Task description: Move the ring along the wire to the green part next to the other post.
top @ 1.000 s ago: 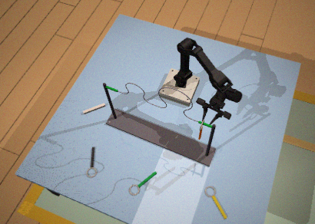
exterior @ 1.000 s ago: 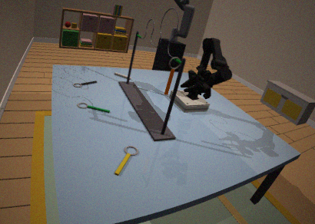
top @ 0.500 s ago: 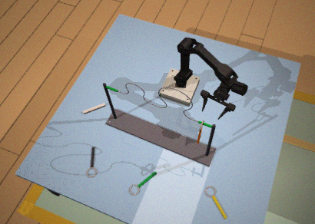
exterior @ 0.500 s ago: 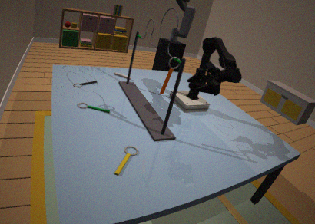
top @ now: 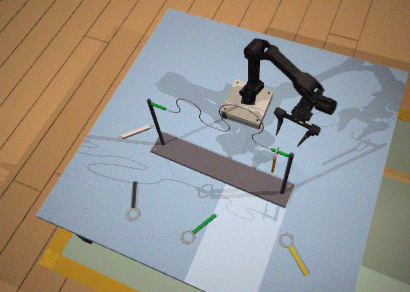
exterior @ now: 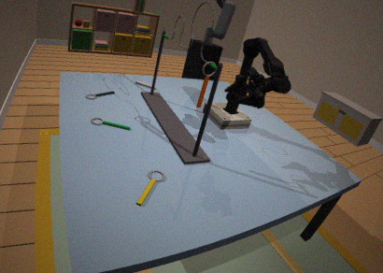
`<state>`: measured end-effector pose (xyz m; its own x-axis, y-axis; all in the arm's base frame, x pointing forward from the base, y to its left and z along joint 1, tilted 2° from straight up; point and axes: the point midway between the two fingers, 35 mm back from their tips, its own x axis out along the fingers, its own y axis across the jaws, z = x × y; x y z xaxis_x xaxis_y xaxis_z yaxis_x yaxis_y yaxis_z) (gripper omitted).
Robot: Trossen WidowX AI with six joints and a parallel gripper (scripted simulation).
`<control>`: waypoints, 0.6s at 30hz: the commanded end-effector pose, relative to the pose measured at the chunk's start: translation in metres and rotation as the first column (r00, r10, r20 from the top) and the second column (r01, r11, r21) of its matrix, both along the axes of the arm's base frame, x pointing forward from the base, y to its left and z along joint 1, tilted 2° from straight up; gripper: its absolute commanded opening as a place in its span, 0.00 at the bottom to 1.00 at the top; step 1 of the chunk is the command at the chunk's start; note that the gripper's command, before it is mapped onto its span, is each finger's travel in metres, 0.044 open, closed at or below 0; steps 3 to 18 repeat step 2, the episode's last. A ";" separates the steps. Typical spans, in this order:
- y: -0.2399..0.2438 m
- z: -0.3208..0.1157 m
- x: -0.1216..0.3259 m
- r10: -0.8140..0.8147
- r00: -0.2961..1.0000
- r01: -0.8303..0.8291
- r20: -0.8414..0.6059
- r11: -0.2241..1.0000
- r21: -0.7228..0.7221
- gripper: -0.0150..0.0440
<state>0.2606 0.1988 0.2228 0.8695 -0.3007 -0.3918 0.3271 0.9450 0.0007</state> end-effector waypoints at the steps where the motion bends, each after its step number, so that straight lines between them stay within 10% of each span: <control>1: 0.000 0.000 0.000 -0.003 1.000 0.003 0.003 1.000 -0.002 1.00; 18: 0.000 0.000 0.000 -0.003 1.000 0.003 0.003 1.000 -0.002 1.00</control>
